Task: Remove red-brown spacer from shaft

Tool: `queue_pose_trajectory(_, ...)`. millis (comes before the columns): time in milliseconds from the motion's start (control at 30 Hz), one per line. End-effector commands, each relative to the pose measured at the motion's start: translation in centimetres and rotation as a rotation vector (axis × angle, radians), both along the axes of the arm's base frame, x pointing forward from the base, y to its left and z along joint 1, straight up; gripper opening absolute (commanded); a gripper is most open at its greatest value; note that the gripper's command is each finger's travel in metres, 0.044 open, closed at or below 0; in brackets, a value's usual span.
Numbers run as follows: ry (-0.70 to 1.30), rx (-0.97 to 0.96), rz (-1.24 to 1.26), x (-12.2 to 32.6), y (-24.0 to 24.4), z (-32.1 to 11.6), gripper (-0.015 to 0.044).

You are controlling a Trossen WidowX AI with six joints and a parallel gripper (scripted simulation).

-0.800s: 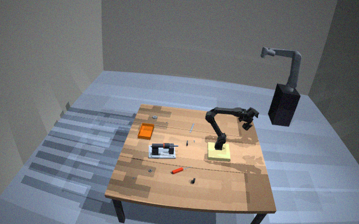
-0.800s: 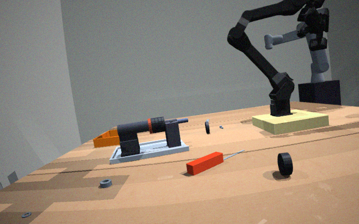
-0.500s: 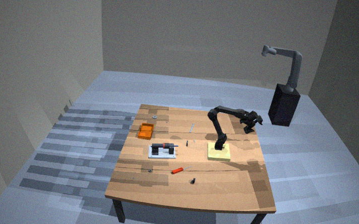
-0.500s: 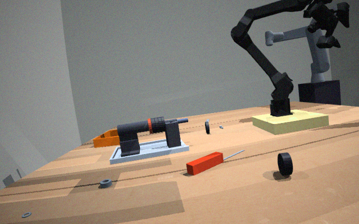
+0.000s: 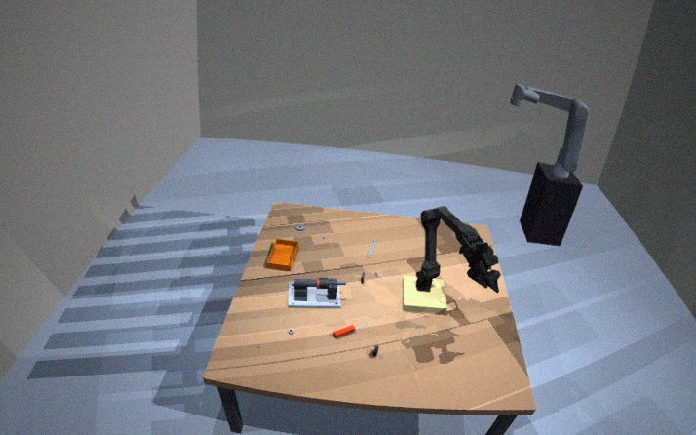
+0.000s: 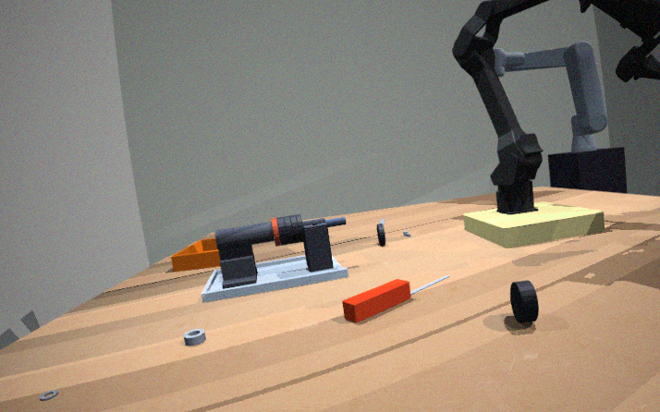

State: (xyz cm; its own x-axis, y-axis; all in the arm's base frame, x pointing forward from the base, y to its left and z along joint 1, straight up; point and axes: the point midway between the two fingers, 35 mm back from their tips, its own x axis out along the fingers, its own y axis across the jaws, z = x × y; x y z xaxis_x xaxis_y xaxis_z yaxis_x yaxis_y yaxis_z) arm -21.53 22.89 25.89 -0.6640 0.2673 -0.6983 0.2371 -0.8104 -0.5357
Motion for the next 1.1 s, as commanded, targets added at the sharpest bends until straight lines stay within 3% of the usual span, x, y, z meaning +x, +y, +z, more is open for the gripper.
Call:
queue_pose_trajectory(0,-0.017,-0.103,-0.286,4.5,4.3,-0.9,0.044)
queue_pose_trajectory(267,0.001,-0.319,-0.899,16.4,10.3,-3.2,0.044)
queue_pose_trajectory(533,0.082,-0.531,-1.515,30.0,11.2,-5.9,0.044)
queue_pose_trajectory(767,0.202,-0.684,-1.996,41.5,7.7,-8.2,0.044)
queue_pose_trajectory(1067,0.429,-0.895,-2.591,52.8,-1.6,-11.3,0.044)
